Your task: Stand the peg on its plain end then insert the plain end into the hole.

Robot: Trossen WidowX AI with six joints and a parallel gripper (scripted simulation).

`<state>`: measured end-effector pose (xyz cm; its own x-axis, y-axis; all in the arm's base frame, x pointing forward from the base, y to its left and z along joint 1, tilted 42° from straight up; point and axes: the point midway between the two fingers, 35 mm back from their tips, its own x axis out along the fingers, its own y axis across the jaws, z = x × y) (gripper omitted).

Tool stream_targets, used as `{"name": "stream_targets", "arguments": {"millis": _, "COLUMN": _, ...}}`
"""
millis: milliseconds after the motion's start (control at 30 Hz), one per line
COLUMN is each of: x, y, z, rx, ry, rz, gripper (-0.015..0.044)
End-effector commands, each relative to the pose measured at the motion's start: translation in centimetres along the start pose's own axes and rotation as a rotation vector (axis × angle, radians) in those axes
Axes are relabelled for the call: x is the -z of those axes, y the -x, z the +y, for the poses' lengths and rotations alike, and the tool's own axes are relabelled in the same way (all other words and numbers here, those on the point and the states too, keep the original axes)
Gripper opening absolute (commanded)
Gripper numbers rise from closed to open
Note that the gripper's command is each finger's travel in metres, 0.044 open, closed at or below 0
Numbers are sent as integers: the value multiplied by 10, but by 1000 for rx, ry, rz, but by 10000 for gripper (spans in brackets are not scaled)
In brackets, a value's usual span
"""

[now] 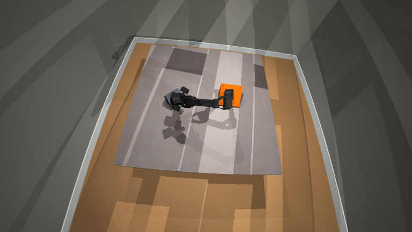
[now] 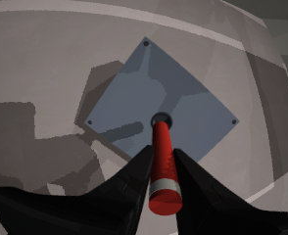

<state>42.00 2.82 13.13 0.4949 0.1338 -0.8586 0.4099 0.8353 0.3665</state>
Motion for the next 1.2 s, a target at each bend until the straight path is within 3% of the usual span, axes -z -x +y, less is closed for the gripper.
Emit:
{"name": "stream_targets", "arguments": {"millis": 0, "x": 1, "y": -8, "z": -1, "rx": 6, "ry": -7, "rz": 4, "gripper": 0}}
{"name": "stream_targets", "arguments": {"millis": 1167, "x": 2, "y": -16, "z": -3, "rx": 0, "ry": 1, "rz": 0, "gripper": 0}}
